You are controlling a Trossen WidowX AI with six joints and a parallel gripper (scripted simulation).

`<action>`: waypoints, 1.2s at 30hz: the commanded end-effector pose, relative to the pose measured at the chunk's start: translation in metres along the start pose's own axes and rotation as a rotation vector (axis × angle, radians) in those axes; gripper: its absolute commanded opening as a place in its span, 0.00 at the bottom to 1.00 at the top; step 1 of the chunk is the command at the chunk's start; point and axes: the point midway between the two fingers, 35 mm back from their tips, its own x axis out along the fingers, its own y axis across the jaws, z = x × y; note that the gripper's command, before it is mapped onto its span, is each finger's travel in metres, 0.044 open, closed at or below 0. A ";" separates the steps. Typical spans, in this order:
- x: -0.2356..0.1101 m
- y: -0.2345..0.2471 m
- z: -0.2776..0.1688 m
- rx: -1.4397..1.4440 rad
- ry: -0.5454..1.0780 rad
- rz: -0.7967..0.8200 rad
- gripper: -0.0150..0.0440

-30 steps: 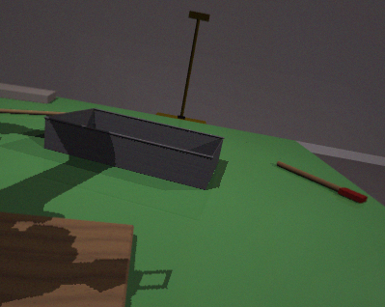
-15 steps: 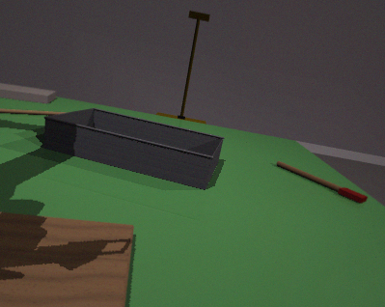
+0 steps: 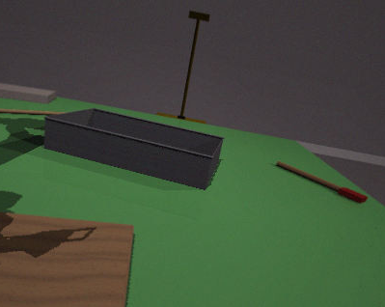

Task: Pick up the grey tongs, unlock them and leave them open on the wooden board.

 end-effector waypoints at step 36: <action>0.032 -0.013 0.008 0.000 0.756 -0.030 0.00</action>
